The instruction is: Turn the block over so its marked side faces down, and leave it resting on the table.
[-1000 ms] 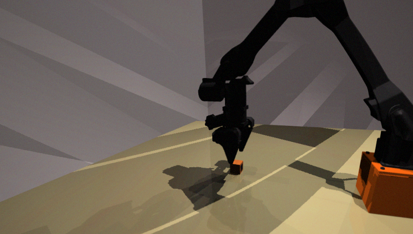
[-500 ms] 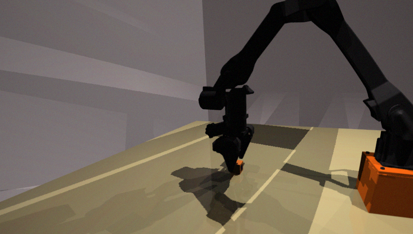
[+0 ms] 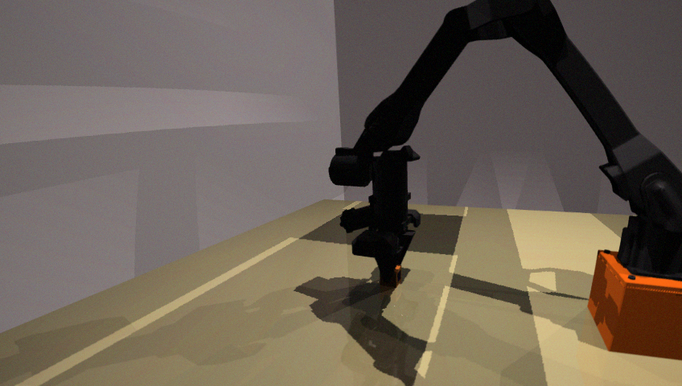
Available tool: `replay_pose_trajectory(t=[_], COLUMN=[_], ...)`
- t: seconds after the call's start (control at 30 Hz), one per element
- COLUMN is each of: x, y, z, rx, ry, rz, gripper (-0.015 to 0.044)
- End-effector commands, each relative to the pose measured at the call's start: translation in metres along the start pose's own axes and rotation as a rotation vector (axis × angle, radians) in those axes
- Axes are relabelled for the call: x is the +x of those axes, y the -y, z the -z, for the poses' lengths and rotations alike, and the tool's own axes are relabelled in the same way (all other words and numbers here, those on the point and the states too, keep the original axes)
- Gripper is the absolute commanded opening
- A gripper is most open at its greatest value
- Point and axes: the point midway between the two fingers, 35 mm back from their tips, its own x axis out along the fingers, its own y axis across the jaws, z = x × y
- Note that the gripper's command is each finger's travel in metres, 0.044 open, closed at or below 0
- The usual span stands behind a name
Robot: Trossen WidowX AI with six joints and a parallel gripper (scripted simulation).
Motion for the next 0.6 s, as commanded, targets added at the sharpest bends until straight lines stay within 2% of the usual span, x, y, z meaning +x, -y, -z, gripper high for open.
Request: replay_pose_trajectory(t=[0.0,0.47,0.5,0.57], x=[0.000,0.000,-0.001,-0.011], y=[0.001,0.001,0.001,0.001], z=[0.000,0.000,0.000,0.000], rx=[0.001,0.001,0.001,0.001], ry=[0.000,0.000,0.000,0.000], rz=[0.004,0.004,0.004,0.004], gripper=[0.0118,0.0025,0.0000,0.0000])
